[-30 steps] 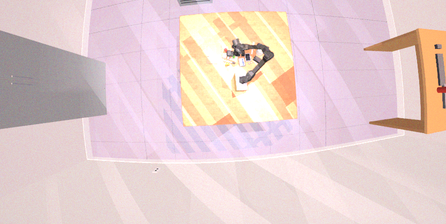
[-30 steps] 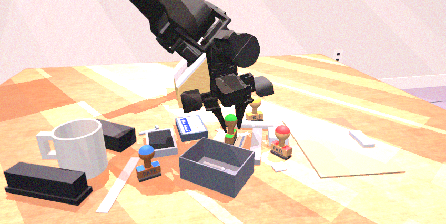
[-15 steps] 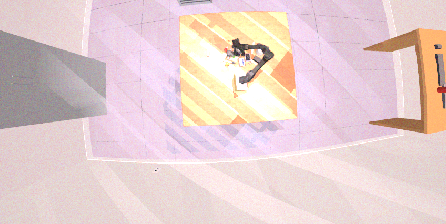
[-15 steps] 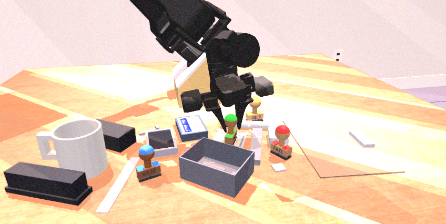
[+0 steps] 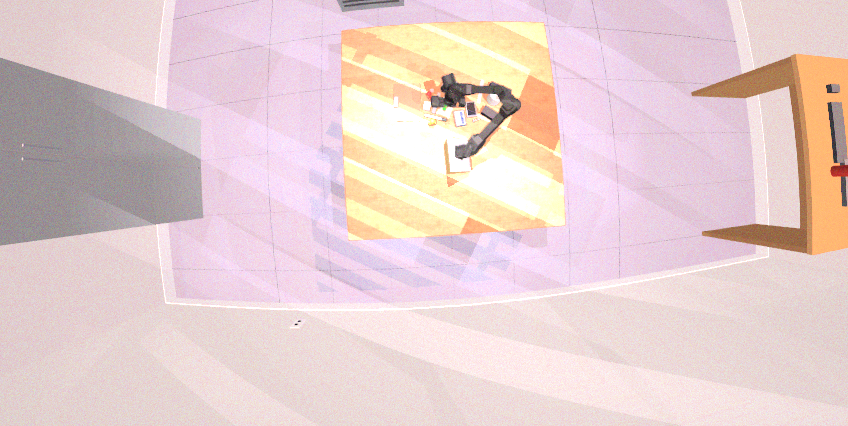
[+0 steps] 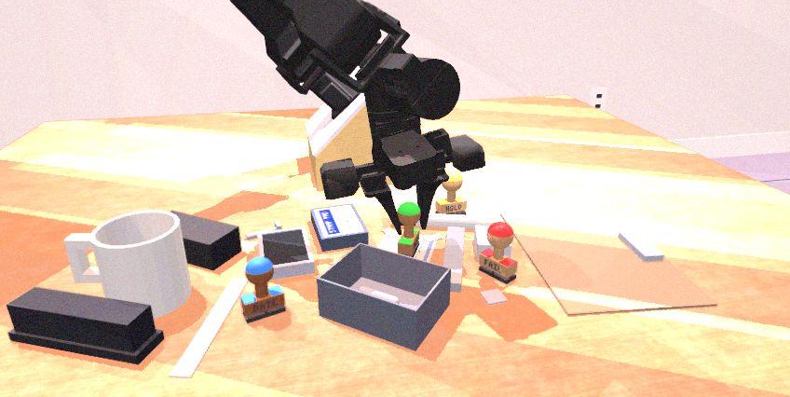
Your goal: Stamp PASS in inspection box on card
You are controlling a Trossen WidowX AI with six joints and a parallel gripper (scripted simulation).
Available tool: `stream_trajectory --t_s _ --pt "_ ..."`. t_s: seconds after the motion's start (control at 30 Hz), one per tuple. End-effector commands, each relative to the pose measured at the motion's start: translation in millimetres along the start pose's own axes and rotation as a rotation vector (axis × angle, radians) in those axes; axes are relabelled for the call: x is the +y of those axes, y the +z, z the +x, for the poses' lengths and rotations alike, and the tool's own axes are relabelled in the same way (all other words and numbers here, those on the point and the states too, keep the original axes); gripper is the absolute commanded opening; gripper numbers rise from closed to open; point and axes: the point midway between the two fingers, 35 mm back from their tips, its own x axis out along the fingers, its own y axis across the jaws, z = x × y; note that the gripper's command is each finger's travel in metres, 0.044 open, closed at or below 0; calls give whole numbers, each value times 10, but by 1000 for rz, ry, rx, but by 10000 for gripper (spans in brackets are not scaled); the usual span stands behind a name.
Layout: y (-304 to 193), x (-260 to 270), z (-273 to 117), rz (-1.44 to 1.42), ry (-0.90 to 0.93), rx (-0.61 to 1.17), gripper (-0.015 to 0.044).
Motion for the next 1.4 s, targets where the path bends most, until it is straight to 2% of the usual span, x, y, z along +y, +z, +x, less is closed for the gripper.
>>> stream_trajectory --t_s 0.0,1.0,1.37 --pt "6 -11 11 0 -5 -3 0" --pt "14 3 -90 0 -4 -3 0" --pt "39 34 -248 0 -2 -3 0"
